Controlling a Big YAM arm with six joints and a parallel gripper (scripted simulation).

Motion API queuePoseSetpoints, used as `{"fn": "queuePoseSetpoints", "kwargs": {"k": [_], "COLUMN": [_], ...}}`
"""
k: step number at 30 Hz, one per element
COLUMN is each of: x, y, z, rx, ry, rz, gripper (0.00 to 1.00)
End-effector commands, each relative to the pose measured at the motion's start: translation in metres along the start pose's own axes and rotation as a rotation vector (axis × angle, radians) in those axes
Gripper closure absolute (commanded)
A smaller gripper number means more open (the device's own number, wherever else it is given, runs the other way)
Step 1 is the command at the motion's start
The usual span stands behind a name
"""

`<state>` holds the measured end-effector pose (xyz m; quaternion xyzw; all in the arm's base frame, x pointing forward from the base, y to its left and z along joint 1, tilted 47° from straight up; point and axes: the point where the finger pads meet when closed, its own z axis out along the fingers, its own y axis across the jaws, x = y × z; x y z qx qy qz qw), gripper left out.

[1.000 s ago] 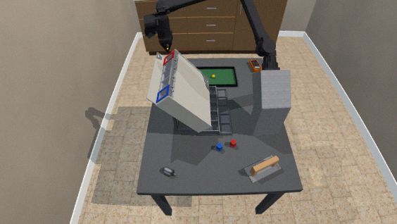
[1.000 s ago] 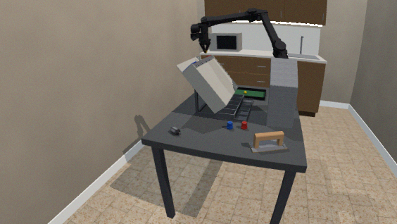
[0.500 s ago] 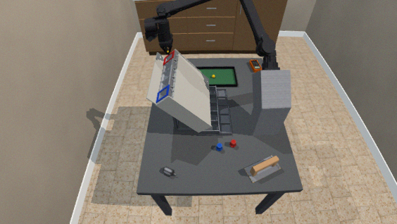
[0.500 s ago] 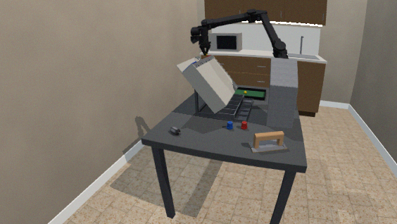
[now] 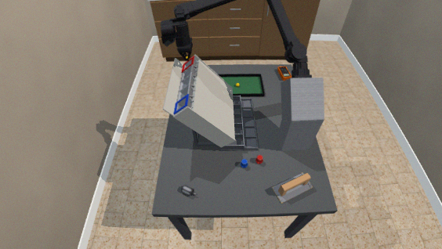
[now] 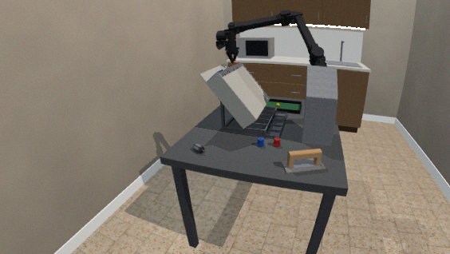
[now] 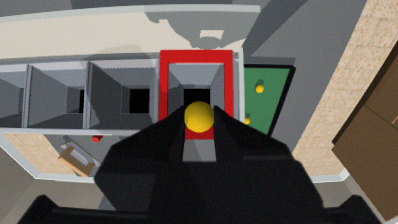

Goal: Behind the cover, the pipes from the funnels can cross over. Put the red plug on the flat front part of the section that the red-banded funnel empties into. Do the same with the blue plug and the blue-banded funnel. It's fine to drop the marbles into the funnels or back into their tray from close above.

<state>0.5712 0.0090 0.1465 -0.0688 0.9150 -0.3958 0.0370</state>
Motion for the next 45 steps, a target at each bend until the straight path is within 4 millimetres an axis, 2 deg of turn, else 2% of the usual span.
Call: {"fn": "queuePoseSetpoints", "kwargs": {"k": [1, 13, 14, 45], "x": [-0.0084, -0.0084, -0.0084, -0.0084], "y": [-0.0007, -0.0007, -0.0007, -0.0007], "z": [-0.0163, -0.0163, -0.0163, -0.0163], "rx": [-0.003, -0.003, -0.003, -0.003], "ry": [-0.045, -0.045, -0.045, -0.045], "rz": [0.010, 0.010, 0.010, 0.010], "gripper": [1.00, 1.00, 0.44, 0.44]}}
